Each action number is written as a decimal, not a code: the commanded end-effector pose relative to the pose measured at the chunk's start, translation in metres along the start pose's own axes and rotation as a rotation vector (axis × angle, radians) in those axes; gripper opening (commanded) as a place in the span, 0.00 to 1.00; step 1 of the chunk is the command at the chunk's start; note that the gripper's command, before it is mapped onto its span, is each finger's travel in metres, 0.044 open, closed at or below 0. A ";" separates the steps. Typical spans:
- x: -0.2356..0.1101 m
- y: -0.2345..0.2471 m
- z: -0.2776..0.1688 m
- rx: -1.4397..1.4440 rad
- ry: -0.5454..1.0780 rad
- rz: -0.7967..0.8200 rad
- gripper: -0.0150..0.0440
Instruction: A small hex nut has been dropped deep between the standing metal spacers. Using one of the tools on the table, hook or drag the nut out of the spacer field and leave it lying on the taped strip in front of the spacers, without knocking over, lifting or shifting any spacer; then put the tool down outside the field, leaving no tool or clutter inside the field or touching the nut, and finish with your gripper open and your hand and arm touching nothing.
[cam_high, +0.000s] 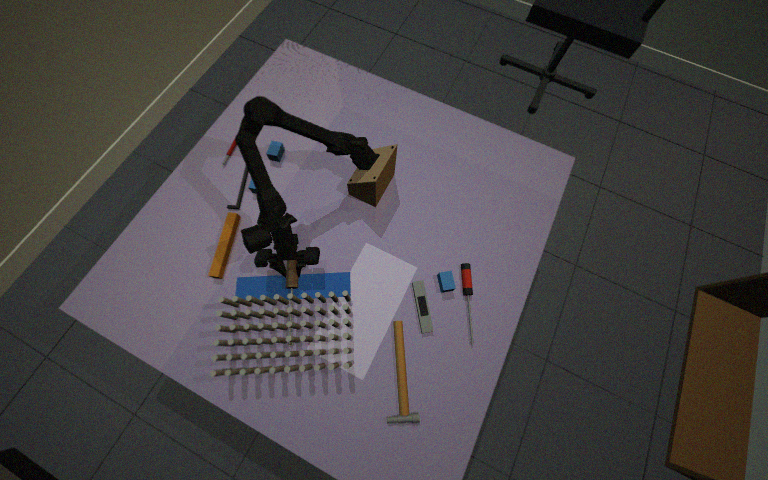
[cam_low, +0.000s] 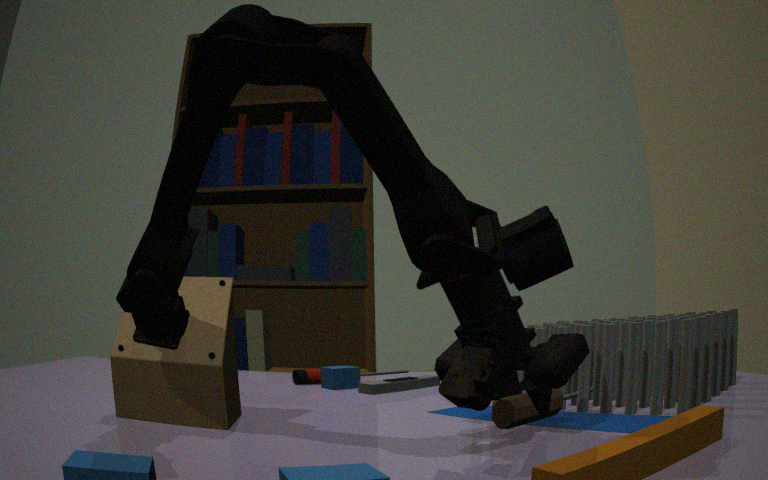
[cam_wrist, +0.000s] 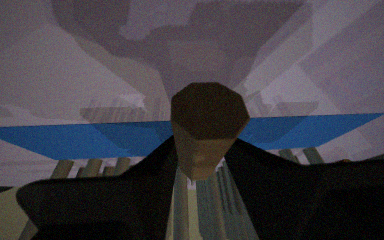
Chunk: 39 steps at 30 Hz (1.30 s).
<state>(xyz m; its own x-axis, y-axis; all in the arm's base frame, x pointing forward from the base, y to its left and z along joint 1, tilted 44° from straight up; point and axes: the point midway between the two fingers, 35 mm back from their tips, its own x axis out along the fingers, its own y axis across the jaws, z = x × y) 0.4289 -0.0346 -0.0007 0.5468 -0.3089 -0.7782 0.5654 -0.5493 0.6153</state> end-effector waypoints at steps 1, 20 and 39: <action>0.000 -0.001 -0.001 -0.005 0.011 -0.003 0.25; -0.006 0.000 0.010 -0.005 0.011 -0.003 0.25; -0.013 0.000 0.022 -0.006 0.010 -0.003 0.25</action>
<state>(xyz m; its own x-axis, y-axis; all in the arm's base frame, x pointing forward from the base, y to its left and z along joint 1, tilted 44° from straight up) 0.4105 -0.0481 0.0060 0.5492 -0.3055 -0.7779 0.5666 -0.5480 0.6153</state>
